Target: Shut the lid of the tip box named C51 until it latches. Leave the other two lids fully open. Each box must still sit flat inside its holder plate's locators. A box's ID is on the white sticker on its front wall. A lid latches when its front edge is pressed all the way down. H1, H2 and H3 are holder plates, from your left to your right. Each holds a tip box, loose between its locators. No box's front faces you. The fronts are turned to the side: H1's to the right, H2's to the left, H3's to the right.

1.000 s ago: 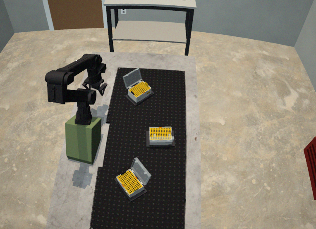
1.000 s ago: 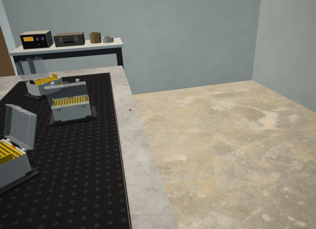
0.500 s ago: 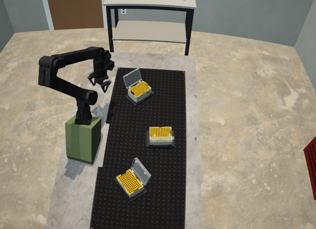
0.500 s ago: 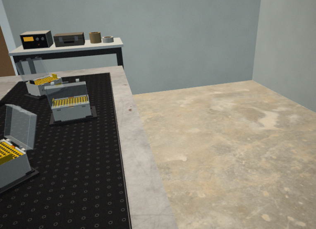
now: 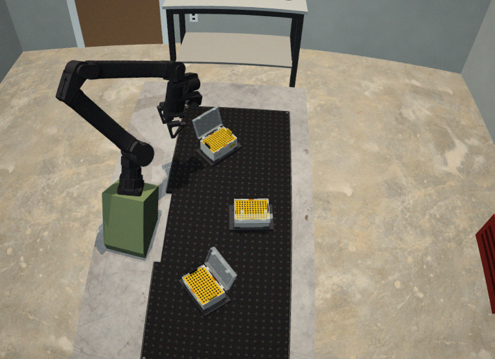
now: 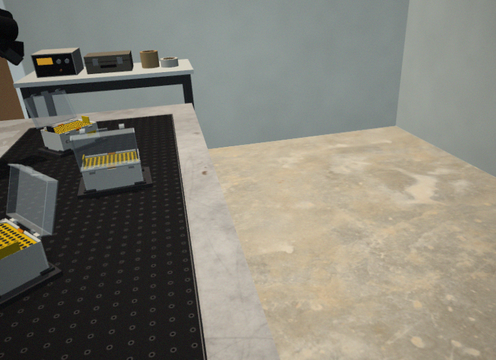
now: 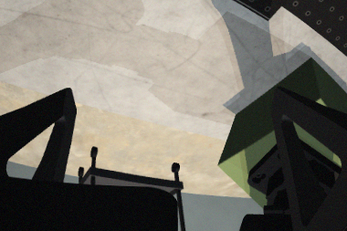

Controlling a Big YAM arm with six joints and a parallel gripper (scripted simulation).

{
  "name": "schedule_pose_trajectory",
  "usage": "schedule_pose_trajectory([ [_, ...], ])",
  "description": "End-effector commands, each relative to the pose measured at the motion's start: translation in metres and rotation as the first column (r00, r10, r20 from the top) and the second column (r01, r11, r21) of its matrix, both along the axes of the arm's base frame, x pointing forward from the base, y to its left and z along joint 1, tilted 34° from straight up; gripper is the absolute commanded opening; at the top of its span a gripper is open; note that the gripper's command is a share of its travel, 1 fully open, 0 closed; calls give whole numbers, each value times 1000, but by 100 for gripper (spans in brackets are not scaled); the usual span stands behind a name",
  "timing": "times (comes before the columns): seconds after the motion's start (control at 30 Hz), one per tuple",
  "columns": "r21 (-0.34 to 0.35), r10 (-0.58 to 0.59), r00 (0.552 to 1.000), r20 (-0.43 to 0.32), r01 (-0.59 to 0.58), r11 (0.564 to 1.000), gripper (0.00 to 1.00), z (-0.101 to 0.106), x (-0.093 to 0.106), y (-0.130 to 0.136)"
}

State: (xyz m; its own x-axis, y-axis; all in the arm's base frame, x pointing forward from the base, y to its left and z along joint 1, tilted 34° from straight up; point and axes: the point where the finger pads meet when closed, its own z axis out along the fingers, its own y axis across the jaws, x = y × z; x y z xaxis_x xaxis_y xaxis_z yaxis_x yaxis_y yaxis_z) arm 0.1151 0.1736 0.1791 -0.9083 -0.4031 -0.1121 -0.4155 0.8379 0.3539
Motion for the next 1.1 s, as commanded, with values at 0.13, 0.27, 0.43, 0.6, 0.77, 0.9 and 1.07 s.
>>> schedule_pose_trajectory([
  [0.13,5,-202,971,-127,204,979,100,34,37,-1],
  [0.27,2,-251,953,-168,255,967,100,37,44,-2],
  [0.43,-6,-367,891,-267,379,925,100,47,67,-8],
  [0.6,-19,-470,805,-362,497,867,100,56,90,-16],
  [0.77,-34,-554,700,-451,606,795,100,64,112,-27],
  [0.9,-40,-581,654,-485,647,762,100,67,121,-32],
  [1.07,-41,-602,604,-522,688,725,100,74,141,-44],
])
